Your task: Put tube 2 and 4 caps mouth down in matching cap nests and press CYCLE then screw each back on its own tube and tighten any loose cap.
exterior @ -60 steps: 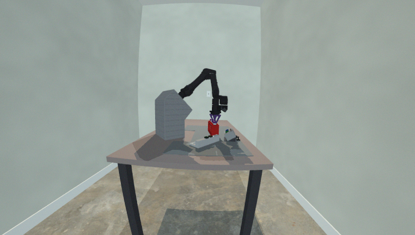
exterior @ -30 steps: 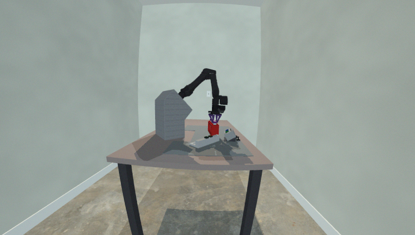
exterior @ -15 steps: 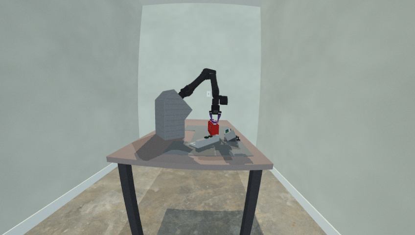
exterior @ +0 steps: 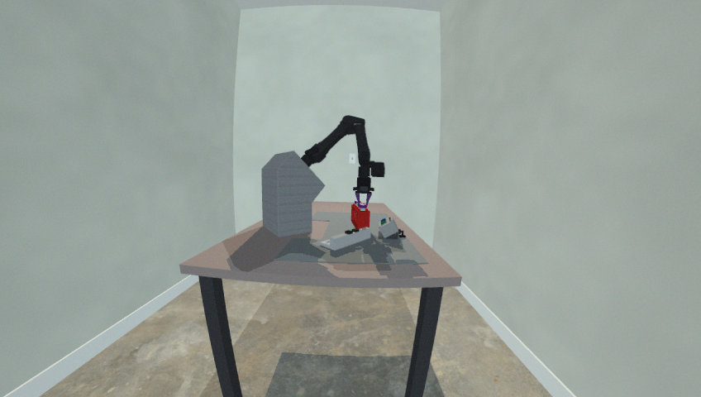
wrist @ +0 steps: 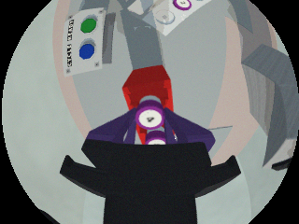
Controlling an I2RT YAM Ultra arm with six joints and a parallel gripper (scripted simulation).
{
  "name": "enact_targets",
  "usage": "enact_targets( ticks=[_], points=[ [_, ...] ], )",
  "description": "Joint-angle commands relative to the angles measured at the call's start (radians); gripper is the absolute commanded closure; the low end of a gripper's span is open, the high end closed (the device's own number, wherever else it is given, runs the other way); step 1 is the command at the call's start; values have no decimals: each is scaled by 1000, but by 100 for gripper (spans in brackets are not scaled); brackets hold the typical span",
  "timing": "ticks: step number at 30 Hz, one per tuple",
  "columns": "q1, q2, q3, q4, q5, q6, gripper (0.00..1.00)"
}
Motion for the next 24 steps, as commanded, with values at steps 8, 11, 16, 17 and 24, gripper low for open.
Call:
enact_targets(
  ticks=[8, 11, 16, 17, 24],
  points=[
    [-4, -9, 0, -2, 0, -399, 100],
    [-4, -9, 0, -2, 0, -549, 100],
    [-4, -9, 0, -2, 0, -699, 100],
    [-4, -9, 0, -2, 0, -749, 100],
    [-4, -10, 0, -3, 0, -1099, 100]
  ],
)
